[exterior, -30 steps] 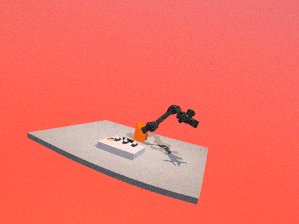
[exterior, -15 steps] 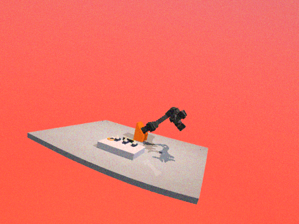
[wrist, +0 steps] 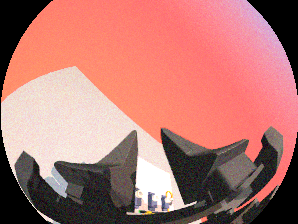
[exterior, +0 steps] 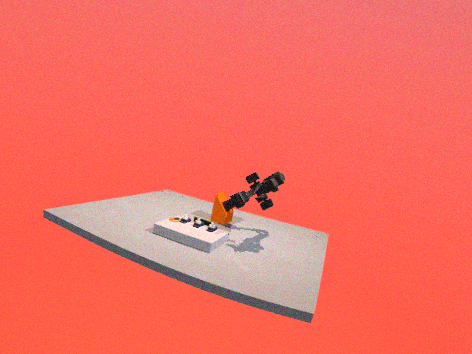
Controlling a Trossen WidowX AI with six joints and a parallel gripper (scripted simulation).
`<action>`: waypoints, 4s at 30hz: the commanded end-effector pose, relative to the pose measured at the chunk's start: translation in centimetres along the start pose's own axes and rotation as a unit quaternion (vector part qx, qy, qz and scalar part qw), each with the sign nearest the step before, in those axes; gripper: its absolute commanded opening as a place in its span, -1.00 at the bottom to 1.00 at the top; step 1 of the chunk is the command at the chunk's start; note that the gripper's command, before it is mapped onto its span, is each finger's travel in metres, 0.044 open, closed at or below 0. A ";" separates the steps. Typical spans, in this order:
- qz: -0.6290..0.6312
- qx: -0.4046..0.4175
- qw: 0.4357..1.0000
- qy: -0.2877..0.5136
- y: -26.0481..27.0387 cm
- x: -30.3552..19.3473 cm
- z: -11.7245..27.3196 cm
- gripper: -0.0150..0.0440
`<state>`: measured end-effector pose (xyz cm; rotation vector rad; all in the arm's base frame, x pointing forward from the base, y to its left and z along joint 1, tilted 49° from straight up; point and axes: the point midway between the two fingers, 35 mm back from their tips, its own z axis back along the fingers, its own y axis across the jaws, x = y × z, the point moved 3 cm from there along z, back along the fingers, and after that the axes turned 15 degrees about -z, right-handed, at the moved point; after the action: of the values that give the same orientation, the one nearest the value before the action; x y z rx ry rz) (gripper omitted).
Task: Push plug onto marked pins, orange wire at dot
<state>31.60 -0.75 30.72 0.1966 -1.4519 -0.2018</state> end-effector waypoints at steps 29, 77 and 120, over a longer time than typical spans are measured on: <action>-0.150 -0.049 0.870 0.466 -13.8 -14.8 -12.3 -0.10; -0.456 -0.026 0.615 0.643 -22.8 -32.1 -10.9 -0.10; -0.510 -0.086 0.571 0.638 -24.6 -27.3 -9.5 -0.49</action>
<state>38.01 -17.68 -3.73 0.8334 0.2743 -0.8273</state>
